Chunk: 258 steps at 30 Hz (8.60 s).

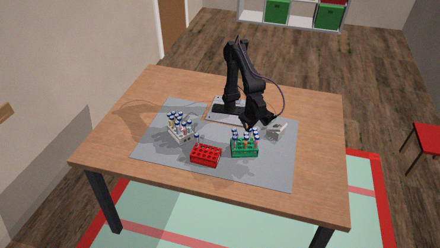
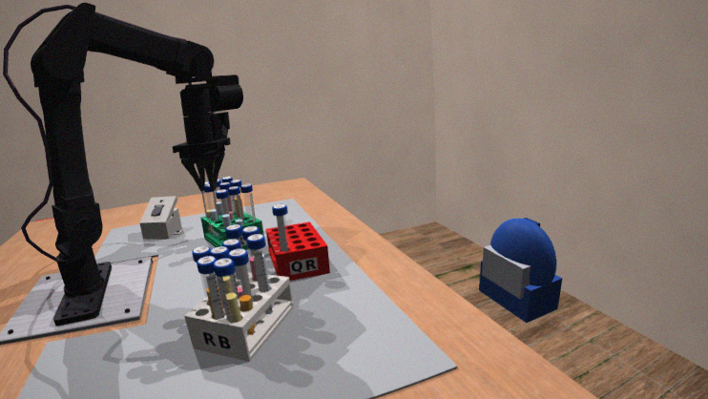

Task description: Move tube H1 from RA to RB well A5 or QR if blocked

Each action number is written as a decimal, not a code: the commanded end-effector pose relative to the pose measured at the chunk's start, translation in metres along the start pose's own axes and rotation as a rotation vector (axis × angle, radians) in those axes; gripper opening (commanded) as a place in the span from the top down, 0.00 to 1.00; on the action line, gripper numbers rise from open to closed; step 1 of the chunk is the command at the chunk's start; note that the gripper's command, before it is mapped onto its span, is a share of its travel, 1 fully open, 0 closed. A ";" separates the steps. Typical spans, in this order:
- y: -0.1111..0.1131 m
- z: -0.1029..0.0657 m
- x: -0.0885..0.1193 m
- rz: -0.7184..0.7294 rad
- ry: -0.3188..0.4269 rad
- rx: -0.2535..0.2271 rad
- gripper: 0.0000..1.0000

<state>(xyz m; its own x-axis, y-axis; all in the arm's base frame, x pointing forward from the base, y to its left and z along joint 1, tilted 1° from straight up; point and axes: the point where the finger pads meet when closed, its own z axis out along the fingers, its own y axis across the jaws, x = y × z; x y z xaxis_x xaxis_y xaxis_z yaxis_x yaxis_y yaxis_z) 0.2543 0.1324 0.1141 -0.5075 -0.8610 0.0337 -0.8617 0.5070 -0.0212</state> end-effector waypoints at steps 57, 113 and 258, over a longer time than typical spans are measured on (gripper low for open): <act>-0.014 -0.072 0.014 0.145 -0.044 0.000 1.00; -0.130 -0.052 0.128 1.180 -0.047 0.003 1.00; -0.101 -0.050 0.074 -0.049 -0.038 0.011 1.00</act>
<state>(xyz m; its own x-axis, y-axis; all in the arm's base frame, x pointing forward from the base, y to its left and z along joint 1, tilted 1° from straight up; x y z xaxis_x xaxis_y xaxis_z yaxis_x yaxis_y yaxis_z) 0.2931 0.0066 0.1630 -0.4404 -0.8975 0.0240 -0.8977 0.4406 0.0017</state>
